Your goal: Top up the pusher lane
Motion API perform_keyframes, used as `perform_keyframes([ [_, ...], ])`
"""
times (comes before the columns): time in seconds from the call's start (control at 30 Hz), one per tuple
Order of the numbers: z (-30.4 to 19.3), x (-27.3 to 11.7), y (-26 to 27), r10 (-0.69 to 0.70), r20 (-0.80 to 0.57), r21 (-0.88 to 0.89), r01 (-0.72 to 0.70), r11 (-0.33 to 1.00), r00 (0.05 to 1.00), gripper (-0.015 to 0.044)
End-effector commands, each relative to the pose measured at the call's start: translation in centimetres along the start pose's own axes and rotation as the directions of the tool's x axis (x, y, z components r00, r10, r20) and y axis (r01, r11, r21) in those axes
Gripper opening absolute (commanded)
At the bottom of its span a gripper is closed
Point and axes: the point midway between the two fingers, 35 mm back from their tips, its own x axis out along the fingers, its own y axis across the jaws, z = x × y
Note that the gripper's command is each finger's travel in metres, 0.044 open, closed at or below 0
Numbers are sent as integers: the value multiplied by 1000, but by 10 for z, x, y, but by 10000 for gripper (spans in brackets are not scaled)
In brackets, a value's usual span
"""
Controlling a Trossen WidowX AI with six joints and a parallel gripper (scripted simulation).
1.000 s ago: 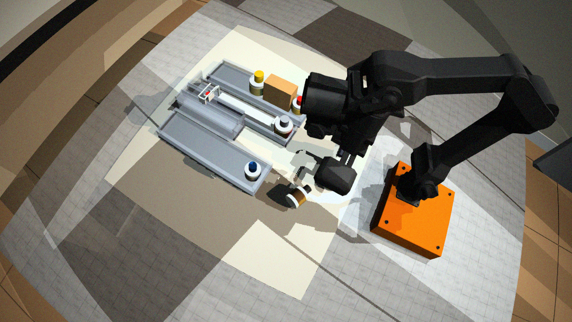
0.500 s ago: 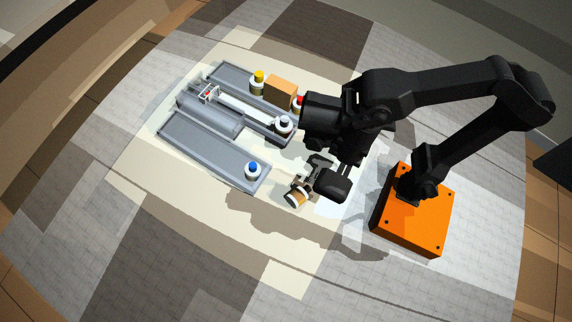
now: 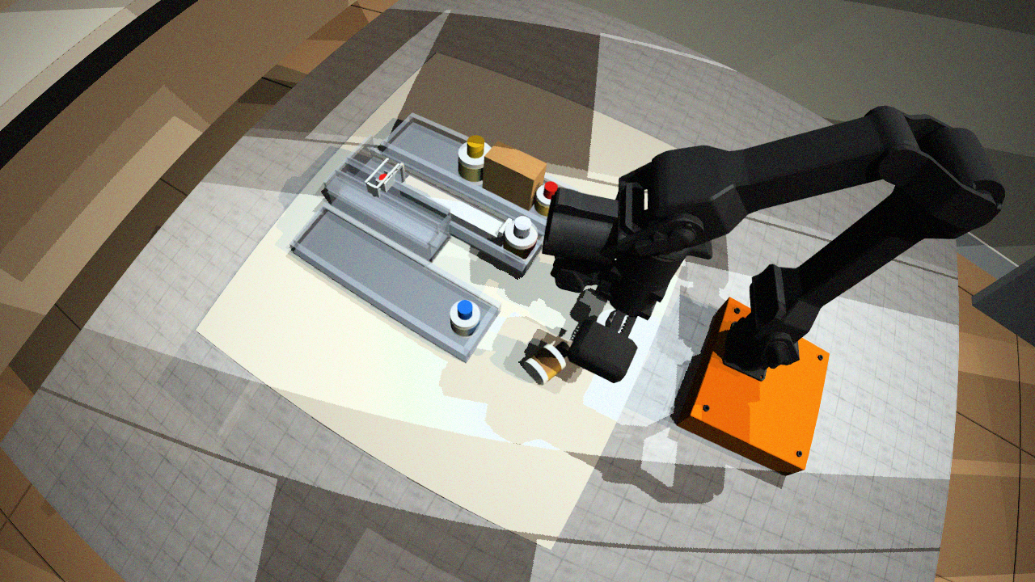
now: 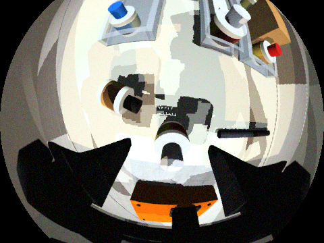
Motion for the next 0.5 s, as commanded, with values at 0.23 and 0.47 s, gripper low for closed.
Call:
perform_keyframes([
  [0.23, -2, 9, -1, -7, -6, -5, 7, 1000, 1000, 335],
  [0.47, -2, 9, -1, -7, -6, -5, 7, 1000, 1000, 190],
])
